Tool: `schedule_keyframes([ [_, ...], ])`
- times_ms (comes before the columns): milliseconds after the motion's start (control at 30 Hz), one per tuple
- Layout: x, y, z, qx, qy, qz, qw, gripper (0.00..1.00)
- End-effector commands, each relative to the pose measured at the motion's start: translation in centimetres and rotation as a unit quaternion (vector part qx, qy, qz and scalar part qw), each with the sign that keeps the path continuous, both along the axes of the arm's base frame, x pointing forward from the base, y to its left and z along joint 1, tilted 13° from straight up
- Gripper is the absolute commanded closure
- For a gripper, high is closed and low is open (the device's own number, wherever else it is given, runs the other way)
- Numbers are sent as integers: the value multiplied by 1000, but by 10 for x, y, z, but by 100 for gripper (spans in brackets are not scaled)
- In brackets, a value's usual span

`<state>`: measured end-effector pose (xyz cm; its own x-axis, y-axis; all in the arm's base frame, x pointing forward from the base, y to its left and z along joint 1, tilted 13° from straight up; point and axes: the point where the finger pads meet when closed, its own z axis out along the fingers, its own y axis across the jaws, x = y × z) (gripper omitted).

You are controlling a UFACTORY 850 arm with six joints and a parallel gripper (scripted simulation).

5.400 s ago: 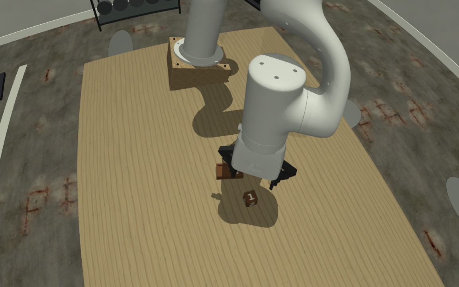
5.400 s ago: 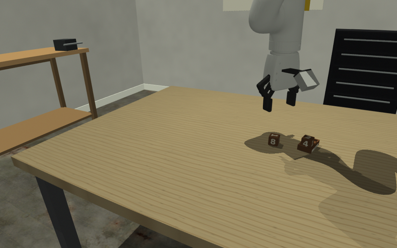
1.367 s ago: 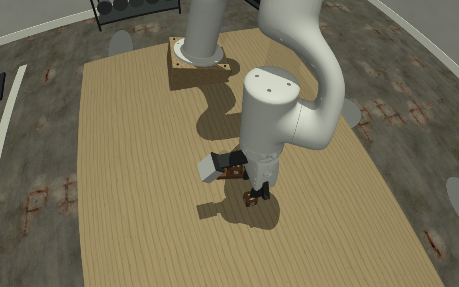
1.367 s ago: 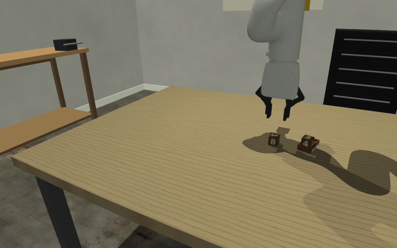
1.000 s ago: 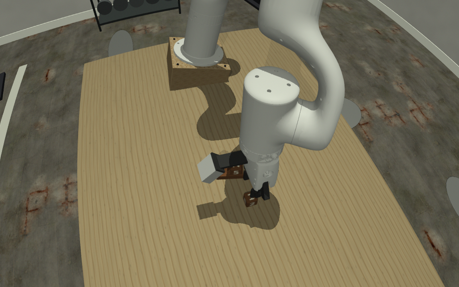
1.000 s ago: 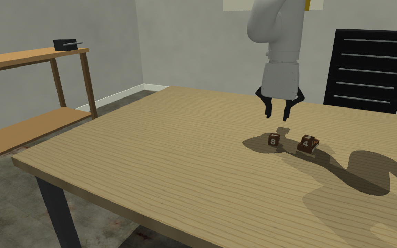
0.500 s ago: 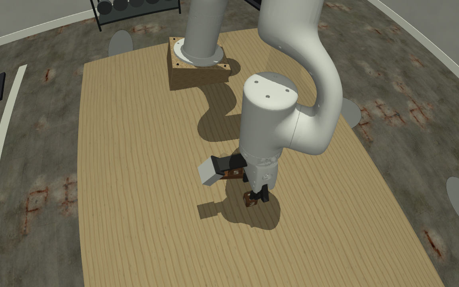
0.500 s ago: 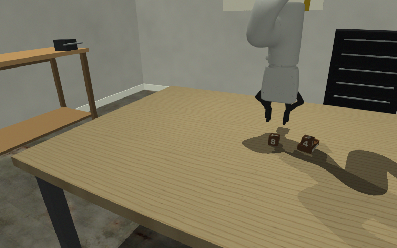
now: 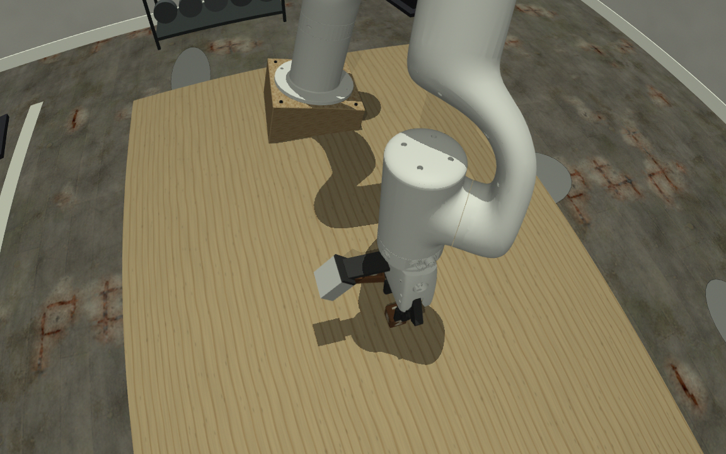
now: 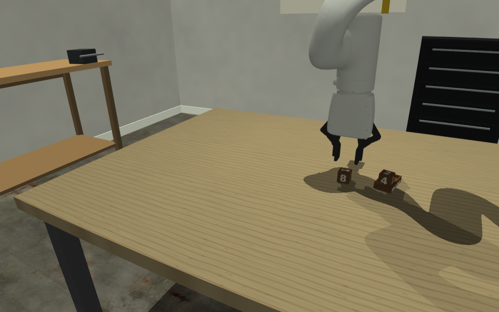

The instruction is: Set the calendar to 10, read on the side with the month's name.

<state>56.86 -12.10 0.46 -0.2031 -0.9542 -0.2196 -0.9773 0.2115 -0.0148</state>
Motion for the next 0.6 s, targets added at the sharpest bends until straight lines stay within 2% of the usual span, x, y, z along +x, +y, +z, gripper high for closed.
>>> schedule_keyframes([
  [0, 1, 1, -6, 0, -1, 0, 1000, 53],
  [567, 2, 4, -18, 0, -1, 0, 1000, 53],
])
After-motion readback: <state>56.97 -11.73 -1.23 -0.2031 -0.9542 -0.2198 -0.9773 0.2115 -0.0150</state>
